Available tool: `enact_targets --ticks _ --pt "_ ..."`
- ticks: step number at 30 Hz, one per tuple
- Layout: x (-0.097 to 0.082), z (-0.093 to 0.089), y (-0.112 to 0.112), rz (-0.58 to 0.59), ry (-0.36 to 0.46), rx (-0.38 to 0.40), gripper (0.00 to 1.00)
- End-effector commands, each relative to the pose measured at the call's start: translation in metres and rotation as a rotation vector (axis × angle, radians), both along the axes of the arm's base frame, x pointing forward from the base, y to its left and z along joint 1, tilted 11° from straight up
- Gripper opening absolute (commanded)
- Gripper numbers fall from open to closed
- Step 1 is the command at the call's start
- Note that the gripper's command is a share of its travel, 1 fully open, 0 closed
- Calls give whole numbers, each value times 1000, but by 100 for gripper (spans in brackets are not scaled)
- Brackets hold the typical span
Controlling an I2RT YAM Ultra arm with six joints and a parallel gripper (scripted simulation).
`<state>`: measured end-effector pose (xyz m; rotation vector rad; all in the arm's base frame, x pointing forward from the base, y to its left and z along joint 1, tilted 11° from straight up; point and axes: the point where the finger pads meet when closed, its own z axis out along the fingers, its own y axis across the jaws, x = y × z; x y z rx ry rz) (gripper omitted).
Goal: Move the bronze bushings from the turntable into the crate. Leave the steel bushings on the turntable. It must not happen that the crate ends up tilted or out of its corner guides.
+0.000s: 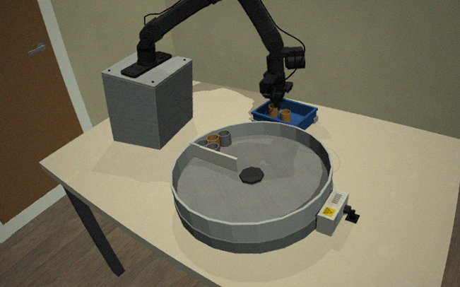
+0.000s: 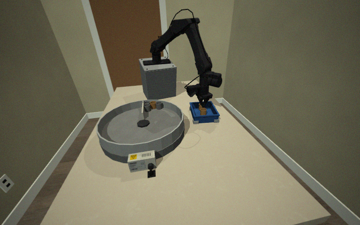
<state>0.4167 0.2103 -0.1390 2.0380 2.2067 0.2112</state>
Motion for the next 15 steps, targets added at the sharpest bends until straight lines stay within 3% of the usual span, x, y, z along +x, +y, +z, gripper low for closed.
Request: enact_targets --ticks 1,15 --pt "8 16 3 3 -28 10 0" --pt "10 11 4 2 -31 11 0"
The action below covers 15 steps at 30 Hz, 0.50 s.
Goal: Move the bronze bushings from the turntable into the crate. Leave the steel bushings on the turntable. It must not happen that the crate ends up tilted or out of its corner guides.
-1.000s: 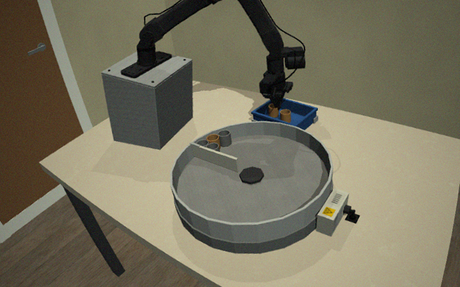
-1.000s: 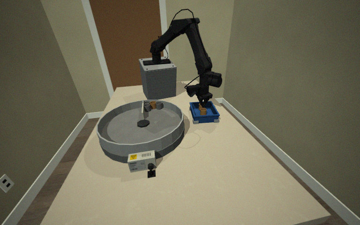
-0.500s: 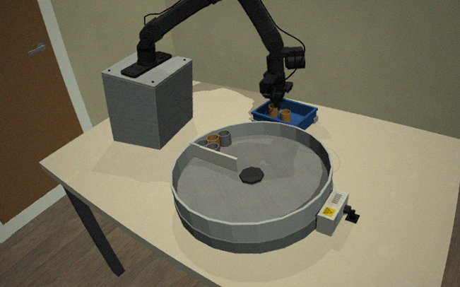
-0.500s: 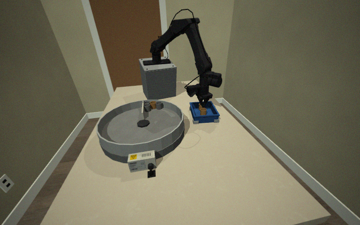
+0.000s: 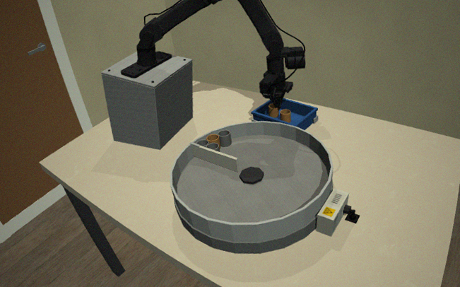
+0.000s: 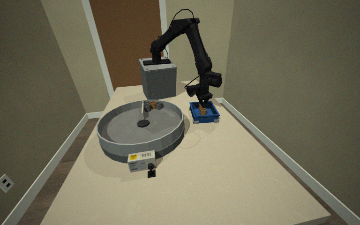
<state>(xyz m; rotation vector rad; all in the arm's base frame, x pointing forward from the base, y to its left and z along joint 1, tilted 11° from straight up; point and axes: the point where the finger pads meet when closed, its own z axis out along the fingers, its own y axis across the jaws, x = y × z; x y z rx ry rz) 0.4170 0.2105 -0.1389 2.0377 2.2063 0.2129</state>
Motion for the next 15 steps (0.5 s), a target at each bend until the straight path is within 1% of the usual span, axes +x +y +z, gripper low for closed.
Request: enact_targets --ticks 1,4,8,12,15 --pt "10 8 4 2 -29 10 0" --pt "10 5 4 2 -26 8 0" --pt "14 10 6 2 -40 16 0" --pt "11 3 4 2 -25 8 0" --pt "11 6 4 2 -26 9 0"
